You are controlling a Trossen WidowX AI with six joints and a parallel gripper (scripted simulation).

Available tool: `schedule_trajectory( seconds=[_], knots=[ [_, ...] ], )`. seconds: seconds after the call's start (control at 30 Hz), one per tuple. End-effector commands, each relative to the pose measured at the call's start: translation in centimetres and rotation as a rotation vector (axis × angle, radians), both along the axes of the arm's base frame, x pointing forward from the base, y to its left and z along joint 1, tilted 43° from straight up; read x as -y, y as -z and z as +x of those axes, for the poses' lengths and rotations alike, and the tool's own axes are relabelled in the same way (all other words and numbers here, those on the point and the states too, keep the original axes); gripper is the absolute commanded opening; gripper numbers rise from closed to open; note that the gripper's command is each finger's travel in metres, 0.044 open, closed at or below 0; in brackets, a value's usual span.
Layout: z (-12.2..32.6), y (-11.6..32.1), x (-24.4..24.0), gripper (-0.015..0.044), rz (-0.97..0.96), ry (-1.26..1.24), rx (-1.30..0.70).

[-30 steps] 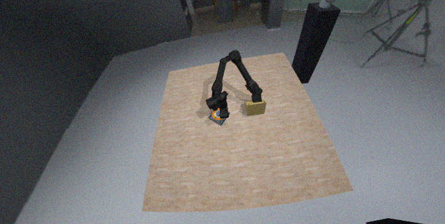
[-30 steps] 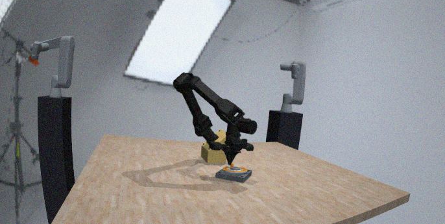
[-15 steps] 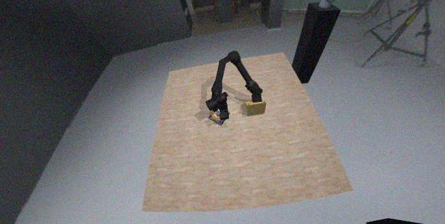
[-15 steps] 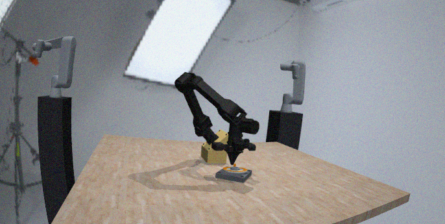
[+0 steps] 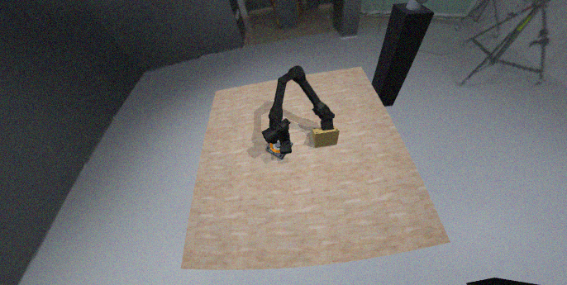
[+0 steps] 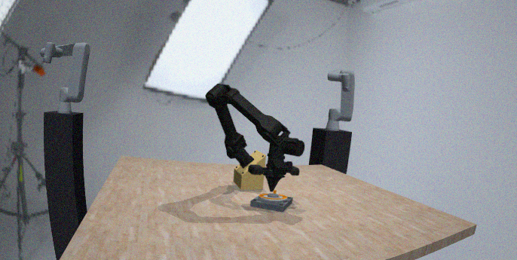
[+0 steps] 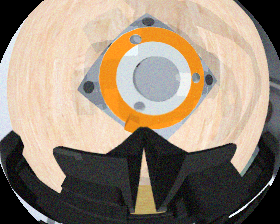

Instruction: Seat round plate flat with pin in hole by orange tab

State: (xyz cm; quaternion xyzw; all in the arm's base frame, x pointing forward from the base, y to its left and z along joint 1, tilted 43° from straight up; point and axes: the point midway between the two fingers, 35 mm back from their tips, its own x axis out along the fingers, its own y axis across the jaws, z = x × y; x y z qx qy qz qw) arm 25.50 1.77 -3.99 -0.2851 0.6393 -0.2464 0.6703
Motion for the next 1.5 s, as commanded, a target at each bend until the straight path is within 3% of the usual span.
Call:
schedule_trajectory(
  seconds=[0.0,1.47],
  knots=[
    [0.01,0.68,-0.66,0.0,0.031,0.007,-0.003],
    [0.77,1.28,-1.39,0.0,0.031,0.007,-0.002]
  ],
)
